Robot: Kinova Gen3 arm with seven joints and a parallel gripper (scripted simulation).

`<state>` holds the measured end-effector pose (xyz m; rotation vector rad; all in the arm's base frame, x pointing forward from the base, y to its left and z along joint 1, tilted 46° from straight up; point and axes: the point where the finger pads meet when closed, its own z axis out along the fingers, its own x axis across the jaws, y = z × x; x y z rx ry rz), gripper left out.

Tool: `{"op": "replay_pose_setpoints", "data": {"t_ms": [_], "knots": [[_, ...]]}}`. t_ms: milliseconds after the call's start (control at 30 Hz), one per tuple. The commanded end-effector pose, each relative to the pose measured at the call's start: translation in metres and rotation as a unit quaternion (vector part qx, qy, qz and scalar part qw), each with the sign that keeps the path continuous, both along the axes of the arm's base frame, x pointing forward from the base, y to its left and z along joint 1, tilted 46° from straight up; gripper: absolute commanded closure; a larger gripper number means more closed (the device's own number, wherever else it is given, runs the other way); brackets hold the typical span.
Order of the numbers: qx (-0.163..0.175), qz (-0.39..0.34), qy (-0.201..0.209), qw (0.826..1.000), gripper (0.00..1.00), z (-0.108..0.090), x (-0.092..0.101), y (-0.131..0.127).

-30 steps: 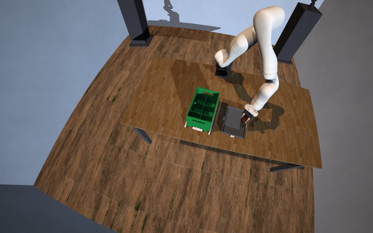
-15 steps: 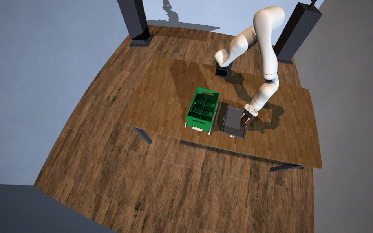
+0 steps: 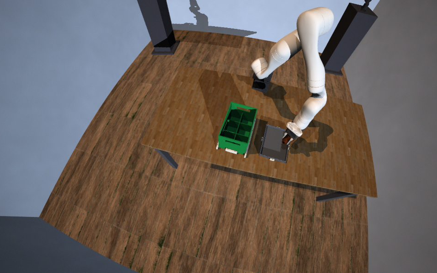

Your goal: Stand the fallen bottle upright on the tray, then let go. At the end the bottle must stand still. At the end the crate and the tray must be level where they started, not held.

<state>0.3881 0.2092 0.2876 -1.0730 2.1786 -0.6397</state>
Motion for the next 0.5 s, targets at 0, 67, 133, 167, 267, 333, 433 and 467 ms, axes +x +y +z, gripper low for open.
{"op": "replay_pose_setpoints", "data": {"t_ms": [0, 67, 133, 167, 267, 333, 433, 467], "knots": [[0.000, 0.000, 0.000, 1.000, 1.00, 0.0003, -0.0001, 0.0005], [0.000, 0.000, -0.001, 1.000, 1.00, 0.0003, -0.0001, 0.0005], [0.000, 0.000, -0.001, 1.000, 1.00, 0.0003, -0.0001, 0.0005], [0.000, 0.000, -0.001, 1.000, 1.00, 0.0003, -0.0001, 0.0005], [-0.002, -0.001, -0.003, 1.000, 1.00, 0.0003, -0.0001, 0.0006], [-0.003, -0.002, -0.006, 1.000, 1.00, 0.0003, -0.0002, 0.0006], [-0.006, -0.004, -0.011, 1.000, 1.00, 0.0004, -0.0003, 0.0008], [-0.007, -0.005, -0.013, 1.000, 1.00, 0.0004, -0.0003, 0.0008]]}}
